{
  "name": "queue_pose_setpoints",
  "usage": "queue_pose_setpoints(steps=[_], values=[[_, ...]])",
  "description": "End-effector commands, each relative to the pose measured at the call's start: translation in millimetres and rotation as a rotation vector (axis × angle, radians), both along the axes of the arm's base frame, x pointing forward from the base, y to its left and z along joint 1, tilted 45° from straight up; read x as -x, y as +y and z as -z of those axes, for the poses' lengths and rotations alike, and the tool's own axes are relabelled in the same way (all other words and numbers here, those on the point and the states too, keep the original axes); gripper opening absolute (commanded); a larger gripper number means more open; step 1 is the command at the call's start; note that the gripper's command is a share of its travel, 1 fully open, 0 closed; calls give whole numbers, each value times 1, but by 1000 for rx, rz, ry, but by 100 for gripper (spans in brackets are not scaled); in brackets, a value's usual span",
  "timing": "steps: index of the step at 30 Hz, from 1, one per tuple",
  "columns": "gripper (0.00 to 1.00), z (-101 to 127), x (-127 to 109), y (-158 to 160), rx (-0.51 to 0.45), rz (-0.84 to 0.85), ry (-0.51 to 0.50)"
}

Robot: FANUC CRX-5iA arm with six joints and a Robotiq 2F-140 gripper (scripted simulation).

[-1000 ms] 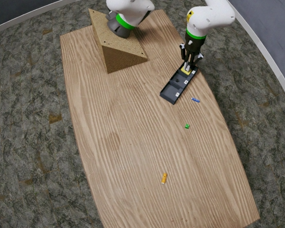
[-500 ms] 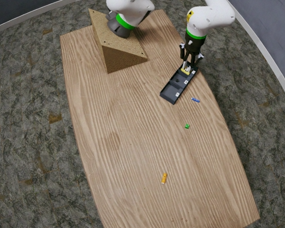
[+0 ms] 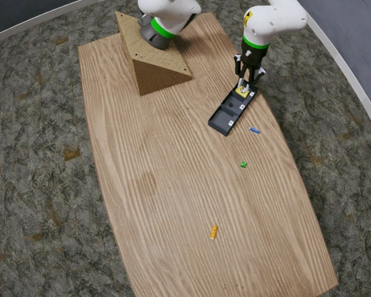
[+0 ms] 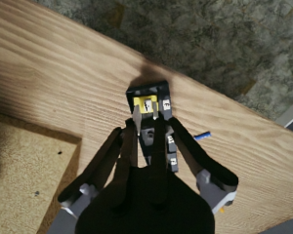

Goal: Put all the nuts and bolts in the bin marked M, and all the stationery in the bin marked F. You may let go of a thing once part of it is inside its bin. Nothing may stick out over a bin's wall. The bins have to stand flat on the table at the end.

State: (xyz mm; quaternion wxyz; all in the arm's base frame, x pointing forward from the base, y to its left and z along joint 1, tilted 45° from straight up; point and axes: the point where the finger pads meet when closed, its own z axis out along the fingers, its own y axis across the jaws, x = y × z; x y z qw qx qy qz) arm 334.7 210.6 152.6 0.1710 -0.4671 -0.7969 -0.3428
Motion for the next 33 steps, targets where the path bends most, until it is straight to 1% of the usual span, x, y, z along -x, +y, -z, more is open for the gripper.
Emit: queue_pose_setpoints(steps=[1,12,15,22,23,33], values=[[26,-3,0,-3,0,0,0],[26,-12,1,-12,0,0,0],[26,-21,1,-21,0,0,0],[26,-21,1,-21,0,0,0],[100,-24,2,-24,0,0,0],[100,-52,3,-52,0,0,0]])
